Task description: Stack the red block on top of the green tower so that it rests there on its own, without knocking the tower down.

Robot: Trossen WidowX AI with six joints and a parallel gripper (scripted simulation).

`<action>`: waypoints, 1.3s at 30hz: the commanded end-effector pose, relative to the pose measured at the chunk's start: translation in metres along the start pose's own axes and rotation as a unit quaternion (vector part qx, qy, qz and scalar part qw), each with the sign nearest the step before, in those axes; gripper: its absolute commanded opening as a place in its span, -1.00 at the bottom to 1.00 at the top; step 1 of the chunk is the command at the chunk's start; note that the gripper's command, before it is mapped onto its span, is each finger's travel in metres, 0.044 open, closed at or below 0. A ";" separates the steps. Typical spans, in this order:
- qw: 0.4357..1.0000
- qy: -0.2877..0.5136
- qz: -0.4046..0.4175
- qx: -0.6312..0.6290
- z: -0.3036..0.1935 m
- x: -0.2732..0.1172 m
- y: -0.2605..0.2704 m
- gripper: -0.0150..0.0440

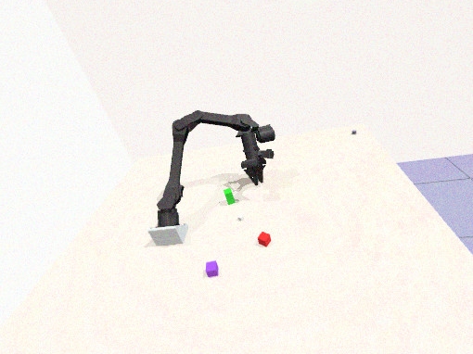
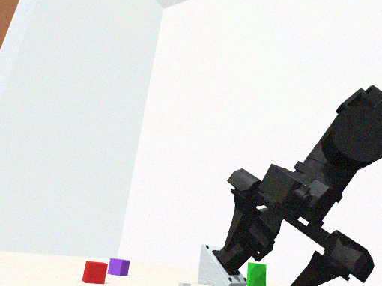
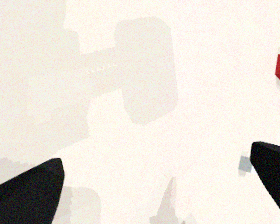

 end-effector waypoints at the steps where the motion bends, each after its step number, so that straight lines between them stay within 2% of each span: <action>1: 0.999 0.027 0.004 0.017 0.015 0.013 -0.022 1.00; 17: 0.981 0.131 0.084 0.115 0.061 0.069 -0.143 1.00; 31: 0.940 0.154 0.217 0.214 0.061 0.107 -0.258 1.00; 39: 0.934 0.153 0.232 0.226 0.059 0.114 -0.267 1.00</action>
Point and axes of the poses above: the point midway between the two fingers, 35 mm back from their tips, its own x axis out along the fingers, its own y axis across the jaws, z = x × y, the point moved 4 cm from there along -x, back along the fingers, and after that the axes turned 4 degrees about x, right-handed, at the moved point
